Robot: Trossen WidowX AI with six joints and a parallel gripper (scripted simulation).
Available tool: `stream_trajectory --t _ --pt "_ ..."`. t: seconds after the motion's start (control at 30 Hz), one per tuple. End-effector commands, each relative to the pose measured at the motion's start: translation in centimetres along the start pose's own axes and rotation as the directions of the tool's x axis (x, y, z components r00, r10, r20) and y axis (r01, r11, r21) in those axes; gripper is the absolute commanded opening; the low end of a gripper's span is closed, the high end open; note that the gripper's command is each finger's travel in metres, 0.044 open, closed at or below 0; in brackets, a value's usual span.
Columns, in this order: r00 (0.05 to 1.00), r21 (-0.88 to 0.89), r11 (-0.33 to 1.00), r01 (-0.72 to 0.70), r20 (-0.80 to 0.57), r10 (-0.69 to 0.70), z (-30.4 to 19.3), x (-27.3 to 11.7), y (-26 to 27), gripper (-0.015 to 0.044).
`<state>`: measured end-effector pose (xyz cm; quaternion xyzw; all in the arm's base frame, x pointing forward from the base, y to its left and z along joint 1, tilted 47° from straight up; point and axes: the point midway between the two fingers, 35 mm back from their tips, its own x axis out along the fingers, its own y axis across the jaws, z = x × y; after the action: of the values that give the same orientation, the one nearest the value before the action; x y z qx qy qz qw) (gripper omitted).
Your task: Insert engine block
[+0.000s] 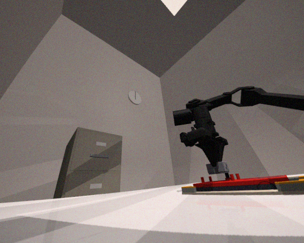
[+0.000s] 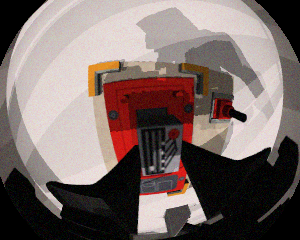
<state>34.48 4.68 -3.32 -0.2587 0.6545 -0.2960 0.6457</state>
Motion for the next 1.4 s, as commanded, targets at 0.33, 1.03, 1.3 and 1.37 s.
stream_trajectory --t 0.33,1.03,1.3,1.37 --pt "1.000 -0.040 0.999 -0.004 -0.003 0.004 0.00 0.15 0.17 0.0159" --pt "1.000 -0.016 1.000 -0.004 -0.003 0.004 0.02 0.58 0.16 0.0159" --pt "1.000 -0.017 1.000 -0.004 -0.003 0.004 0.03 0.75 0.15 0.0159" --pt "1.000 -0.016 1.000 -0.004 -0.003 0.004 0.03 0.79 0.15 0.0159"
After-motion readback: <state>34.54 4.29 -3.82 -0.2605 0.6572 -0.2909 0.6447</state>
